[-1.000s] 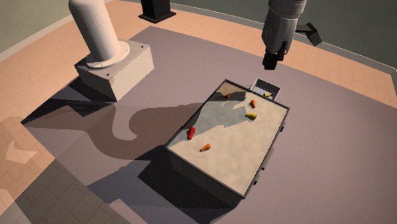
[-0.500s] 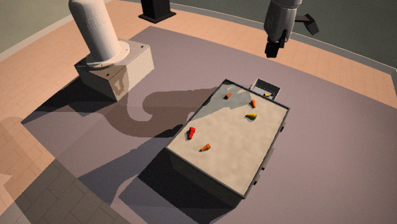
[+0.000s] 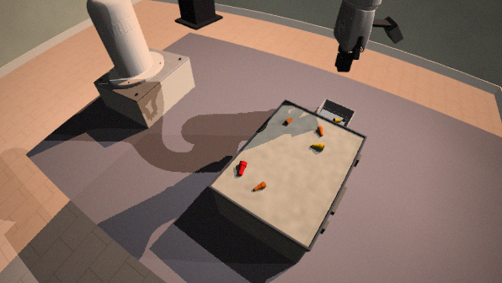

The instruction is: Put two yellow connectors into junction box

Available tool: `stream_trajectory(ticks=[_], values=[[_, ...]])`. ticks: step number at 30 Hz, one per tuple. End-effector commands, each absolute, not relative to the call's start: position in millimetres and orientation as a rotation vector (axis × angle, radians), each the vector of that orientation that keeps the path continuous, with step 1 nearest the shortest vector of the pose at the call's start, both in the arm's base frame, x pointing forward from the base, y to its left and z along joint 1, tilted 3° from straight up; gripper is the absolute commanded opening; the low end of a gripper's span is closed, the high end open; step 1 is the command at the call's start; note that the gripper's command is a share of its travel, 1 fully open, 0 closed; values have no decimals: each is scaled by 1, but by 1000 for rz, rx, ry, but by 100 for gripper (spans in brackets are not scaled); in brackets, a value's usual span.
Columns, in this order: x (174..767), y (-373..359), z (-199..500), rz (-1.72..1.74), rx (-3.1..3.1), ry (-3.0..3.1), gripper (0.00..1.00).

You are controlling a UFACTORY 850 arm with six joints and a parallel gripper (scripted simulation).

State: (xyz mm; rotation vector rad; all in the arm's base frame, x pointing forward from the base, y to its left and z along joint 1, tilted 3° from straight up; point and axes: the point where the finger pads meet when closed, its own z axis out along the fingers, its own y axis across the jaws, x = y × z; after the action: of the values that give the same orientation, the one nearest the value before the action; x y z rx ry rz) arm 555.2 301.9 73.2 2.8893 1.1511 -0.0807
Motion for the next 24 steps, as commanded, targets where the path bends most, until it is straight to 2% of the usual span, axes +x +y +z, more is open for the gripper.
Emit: stream_trajectory(ticks=[1, 13, 24], values=[[556, 302, 72, -77, 2890, 1151, 2], [554, 300, 19, -77, 2890, 1151, 2], [551, 295, -76, -77, 2890, 1151, 2]])
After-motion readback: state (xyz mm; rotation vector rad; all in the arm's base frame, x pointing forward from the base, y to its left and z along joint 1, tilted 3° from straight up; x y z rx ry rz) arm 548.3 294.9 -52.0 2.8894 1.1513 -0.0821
